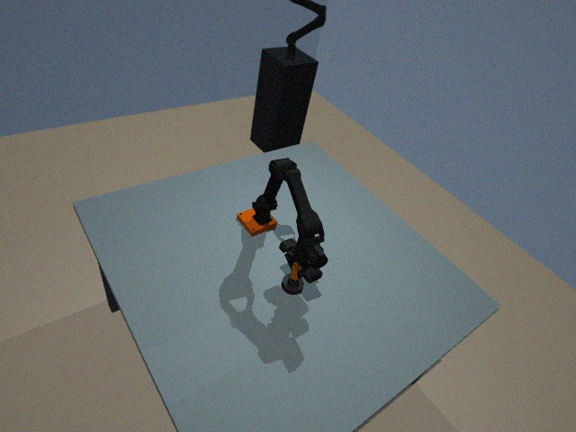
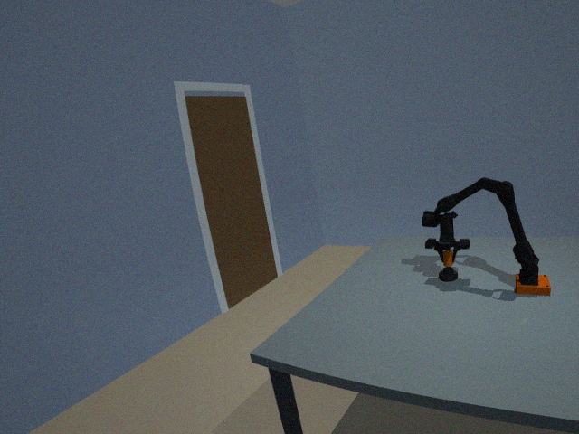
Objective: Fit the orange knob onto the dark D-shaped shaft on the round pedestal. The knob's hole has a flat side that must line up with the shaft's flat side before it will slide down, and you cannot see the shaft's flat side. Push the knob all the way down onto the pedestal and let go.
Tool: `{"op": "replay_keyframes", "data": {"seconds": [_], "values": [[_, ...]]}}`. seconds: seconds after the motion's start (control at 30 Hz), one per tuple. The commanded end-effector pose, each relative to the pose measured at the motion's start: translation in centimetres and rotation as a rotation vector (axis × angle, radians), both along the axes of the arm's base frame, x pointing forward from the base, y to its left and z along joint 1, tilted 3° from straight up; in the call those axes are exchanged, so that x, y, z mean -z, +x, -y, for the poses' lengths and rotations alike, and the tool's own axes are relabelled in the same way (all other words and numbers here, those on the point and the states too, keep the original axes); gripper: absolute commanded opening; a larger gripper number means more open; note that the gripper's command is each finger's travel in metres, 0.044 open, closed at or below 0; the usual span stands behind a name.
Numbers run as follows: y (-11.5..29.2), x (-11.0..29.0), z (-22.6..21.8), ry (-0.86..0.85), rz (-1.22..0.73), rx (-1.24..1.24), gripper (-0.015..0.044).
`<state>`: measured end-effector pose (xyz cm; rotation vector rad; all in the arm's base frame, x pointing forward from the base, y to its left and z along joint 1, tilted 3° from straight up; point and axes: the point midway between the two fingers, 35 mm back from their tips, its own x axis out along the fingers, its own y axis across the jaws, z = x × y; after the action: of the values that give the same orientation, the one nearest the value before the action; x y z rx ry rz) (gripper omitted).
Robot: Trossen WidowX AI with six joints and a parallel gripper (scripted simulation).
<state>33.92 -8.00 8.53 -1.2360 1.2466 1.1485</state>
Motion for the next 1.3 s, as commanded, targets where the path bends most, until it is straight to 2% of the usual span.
{"op": "replay_keyframes", "data": {"seconds": [0.0,0.53,0.8,1.27], "values": [[-0.03,0.12,0.04,-0.002,0.000,-0.010,0.0000],[0.06,-0.40,0.03,-0.002,0.000,-0.010,0.0000],[0.16,-0.22,0.04,-0.006,-0.011,-0.219,0.0000],[-0.11,0.03,0.03,-0.006,-0.011,-0.219,0.0000]]}}
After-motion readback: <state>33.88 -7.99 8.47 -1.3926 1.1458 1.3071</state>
